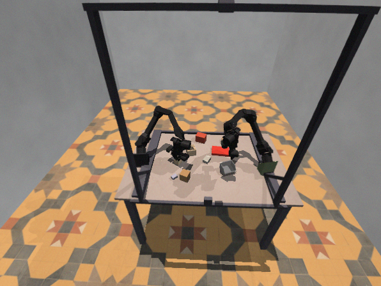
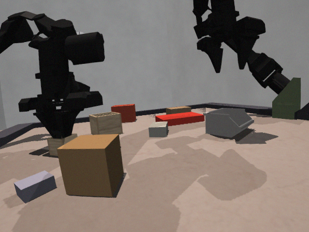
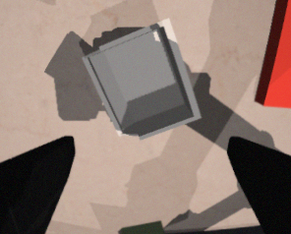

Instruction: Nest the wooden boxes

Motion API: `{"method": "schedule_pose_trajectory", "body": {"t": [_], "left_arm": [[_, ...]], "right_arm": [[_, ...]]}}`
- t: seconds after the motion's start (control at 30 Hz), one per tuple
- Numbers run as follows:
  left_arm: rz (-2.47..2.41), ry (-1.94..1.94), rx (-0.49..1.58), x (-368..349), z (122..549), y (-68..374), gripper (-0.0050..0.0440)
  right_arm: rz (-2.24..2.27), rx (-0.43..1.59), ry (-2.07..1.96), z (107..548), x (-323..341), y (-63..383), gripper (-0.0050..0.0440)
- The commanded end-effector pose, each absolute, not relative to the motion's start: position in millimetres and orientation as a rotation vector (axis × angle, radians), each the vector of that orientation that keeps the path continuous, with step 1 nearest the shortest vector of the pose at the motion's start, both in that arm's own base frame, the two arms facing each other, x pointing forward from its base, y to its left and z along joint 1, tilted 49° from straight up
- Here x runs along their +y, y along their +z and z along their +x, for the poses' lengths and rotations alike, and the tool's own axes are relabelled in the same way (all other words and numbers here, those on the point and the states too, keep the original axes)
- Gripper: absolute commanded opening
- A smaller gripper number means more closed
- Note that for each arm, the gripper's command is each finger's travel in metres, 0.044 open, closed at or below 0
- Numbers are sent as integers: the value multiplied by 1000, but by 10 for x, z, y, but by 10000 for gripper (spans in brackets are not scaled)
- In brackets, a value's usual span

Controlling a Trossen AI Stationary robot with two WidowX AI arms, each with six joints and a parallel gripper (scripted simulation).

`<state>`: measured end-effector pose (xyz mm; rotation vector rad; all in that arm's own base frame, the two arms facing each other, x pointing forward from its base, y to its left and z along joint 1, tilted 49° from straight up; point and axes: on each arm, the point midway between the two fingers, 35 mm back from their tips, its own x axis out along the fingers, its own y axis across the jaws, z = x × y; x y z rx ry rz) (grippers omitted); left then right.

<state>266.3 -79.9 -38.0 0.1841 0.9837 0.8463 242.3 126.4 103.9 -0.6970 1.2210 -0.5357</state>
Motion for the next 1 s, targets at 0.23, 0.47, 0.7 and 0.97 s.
{"method": "schedule_pose_trajectory", "body": {"t": [0.23,0.47,0.7,0.97], "left_arm": [[154,830,975,-1048,2649,-168,178],[154,831,976,-1281,2531,71,178],[162,833,978,-1269,2540,42,178],[175,831,981,-1281,2762,137,178]], "right_arm": [[-683,1213,-530,2434,1283,1072,400],[-683,1213,-530,2434,1283,1072,400],[-683,1213,-530,2434,1283,1072,400],[-683,1213,-530,2434,1283,1072,400]]}}
